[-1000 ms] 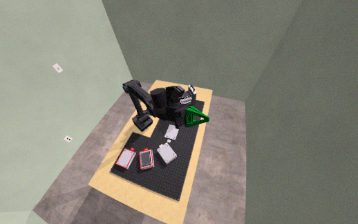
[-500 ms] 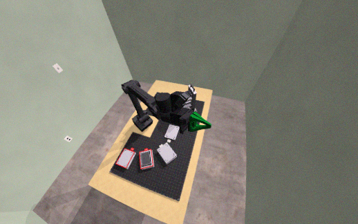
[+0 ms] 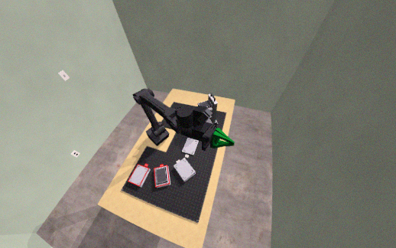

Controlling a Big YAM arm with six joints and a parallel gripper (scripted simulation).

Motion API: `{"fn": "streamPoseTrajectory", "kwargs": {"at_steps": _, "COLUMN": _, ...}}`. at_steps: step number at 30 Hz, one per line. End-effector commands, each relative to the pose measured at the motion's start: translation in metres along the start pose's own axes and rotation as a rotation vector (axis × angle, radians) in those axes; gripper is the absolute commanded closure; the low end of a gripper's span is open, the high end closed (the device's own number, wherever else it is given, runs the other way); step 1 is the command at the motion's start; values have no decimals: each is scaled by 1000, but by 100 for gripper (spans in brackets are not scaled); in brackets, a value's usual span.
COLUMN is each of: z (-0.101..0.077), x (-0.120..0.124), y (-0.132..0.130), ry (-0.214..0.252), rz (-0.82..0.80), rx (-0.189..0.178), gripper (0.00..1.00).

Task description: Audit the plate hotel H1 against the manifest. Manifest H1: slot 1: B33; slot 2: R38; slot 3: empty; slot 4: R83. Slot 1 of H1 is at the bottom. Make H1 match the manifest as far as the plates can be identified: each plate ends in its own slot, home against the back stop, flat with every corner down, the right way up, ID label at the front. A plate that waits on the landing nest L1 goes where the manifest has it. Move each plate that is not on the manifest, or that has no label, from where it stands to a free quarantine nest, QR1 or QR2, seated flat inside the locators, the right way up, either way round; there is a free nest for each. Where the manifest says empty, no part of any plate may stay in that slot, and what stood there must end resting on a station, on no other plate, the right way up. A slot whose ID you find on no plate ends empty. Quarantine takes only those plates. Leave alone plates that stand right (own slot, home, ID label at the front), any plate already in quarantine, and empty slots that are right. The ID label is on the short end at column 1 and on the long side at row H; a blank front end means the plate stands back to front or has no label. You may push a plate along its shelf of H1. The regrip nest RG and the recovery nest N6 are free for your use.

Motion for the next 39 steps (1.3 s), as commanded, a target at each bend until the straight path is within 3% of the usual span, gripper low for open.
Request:
{"fn": "streamPoseTrajectory", "kwargs": {"at_steps": 1, "z": -12, "x": -15, "y": 5, "ry": 15, "rz": 58, "rx": -16, "gripper": 100}}
{"fn": "streamPoseTrajectory", "kwargs": {"at_steps": 4, "z": -1, "x": 9, "y": 15, "ry": 26, "rz": 62, "rx": -20, "gripper": 100}}
{"fn": "streamPoseTrajectory", "kwargs": {"at_steps": 8, "z": -7, "x": 5, "y": 20, "ry": -1, "rz": 33, "rx": -9, "gripper": 100}}
{"fn": "streamPoseTrajectory", "kwargs": {"at_steps": 9, "z": -10, "x": 10, "y": 23, "ry": 41, "rz": 77, "rx": -27, "gripper": 100}}
{"fn": "streamPoseTrajectory", "kwargs": {"at_steps": 10, "z": -13, "x": -29, "y": 9, "ry": -5, "rz": 73, "rx": -10, "gripper": 100}}
{"fn": "streamPoseTrajectory", "kwargs": {"at_steps": 12, "z": -14, "x": -26, "y": 13, "ry": 30, "rz": 105, "rx": -29, "gripper": 100}}
{"fn": "streamPoseTrajectory", "kwargs": {"at_steps": 14, "z": -14, "x": -26, "y": 13, "ry": 30, "rz": 105, "rx": -29, "gripper": 100}}
{"fn": "streamPoseTrajectory", "kwargs": {"at_steps": 16, "z": -13, "x": 18, "y": 34, "ry": 124, "rz": 150, "rx": -65, "gripper": 100}}
{"fn": "streamPoseTrajectory", "kwargs": {"at_steps": 18, "z": -8, "x": 33, "y": 41, "ry": 138, "rz": 154, "rx": -70, "gripper": 100}}
{"fn": "streamPoseTrajectory", "kwargs": {"at_steps": 19, "z": -6, "x": 32, "y": 41, "ry": 113, "rz": 147, "rx": -60, "gripper": 100}}
{"fn": "streamPoseTrajectory", "kwargs": {"at_steps": 24, "z": -16, "x": 28, "y": 48, "ry": 90, "rz": 119, "rx": -52, "gripper": 100}}
{"fn": "streamPoseTrajectory", "kwargs": {"at_steps": 25, "z": -18, "x": 37, "y": 54, "ry": 141, "rz": 164, "rx": -72, "gripper": 100}}
{"fn": "streamPoseTrajectory", "kwargs": {"at_steps": 26, "z": -16, "x": 1, "y": 38, "ry": 99, "rz": 163, "rx": -58, "gripper": 100}}
{"fn": "streamPoseTrajectory", "kwargs": {"at_steps": 29, "z": -16, "x": 10, "y": 46, "ry": 163, "rz": 208, "rx": -88, "gripper": 100}}
{"fn": "streamPoseTrajectory", "kwargs": {"at_steps": 31, "z": -16, "x": 10, "y": 46, "ry": 163, "rz": 208, "rx": -88, "gripper": 100}}
{"fn": "streamPoseTrajectory", "kwargs": {"at_steps": 32, "z": -20, "x": 49, "y": 64, "ry": 233, "rz": 227, "rx": -109, "gripper": 100}}
{"fn": "streamPoseTrajectory", "kwargs": {"at_steps": 36, "z": -11, "x": 69, "y": 78, "ry": 229, "rz": 229, "rx": -111, "gripper": 100}}
{"fn": "streamPoseTrajectory", "kwargs": {"at_steps": 39, "z": -23, "x": 56, "y": 78, "ry": 198, "rz": 209, "rx": -101, "gripper": 100}}
Point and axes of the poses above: the point where the finger pads meet when closed, its own z axis out along the fingers, its own y axis across the jaws, x = y × z, the point moved 1 cm from there along -z, back along the fingers, and after that the axes turned 7 degrees about -z, right-handed, at the moved point
